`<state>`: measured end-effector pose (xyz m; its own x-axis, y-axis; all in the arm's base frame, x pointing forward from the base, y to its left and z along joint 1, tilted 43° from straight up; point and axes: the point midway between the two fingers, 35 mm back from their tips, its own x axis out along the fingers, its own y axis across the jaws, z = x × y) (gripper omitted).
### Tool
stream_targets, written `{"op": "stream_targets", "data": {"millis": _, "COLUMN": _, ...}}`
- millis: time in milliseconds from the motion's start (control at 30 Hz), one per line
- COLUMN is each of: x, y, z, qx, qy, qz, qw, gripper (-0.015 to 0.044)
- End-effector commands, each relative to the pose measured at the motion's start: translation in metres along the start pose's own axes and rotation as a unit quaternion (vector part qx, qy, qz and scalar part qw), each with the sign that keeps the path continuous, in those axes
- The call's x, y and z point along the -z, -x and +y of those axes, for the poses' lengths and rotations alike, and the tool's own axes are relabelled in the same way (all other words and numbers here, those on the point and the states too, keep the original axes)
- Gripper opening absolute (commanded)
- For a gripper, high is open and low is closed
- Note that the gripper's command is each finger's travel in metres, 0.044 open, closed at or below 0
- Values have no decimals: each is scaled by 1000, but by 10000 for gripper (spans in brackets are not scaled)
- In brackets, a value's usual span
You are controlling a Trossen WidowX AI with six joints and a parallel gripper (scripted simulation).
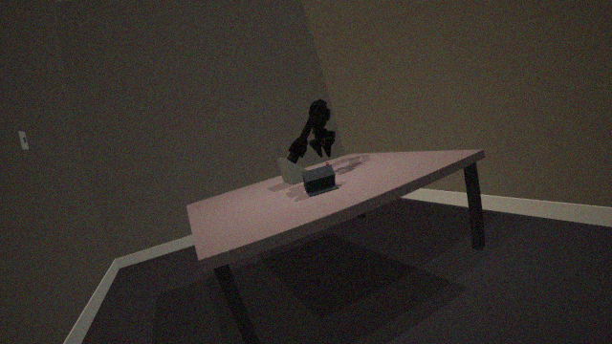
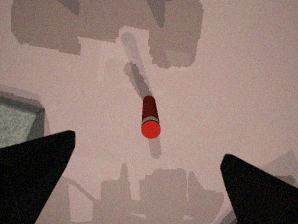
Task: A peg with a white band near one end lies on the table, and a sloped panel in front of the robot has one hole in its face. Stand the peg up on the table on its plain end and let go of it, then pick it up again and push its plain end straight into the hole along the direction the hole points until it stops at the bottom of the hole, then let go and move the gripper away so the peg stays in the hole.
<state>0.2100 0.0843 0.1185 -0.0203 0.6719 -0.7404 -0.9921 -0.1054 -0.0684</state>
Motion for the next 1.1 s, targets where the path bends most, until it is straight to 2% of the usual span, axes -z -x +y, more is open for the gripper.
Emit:
{"op": "stream_targets", "data": {"millis": 0, "x": -1, "y": -1, "z": 0, "qx": 1, "qy": 56, "qz": -2, "qw": 998, "gripper": 440}}
{"op": "stream_targets", "data": {"millis": 533, "x": -1, "y": -3, "z": 0, "qx": 2, "qy": 257, "qz": -2, "qw": 966, "gripper": 440}}
{"op": "stream_targets", "data": {"millis": 1067, "x": -1, "y": -6, "z": 0, "qx": 2, "qy": 447, "qz": -2, "qw": 894, "gripper": 440}}
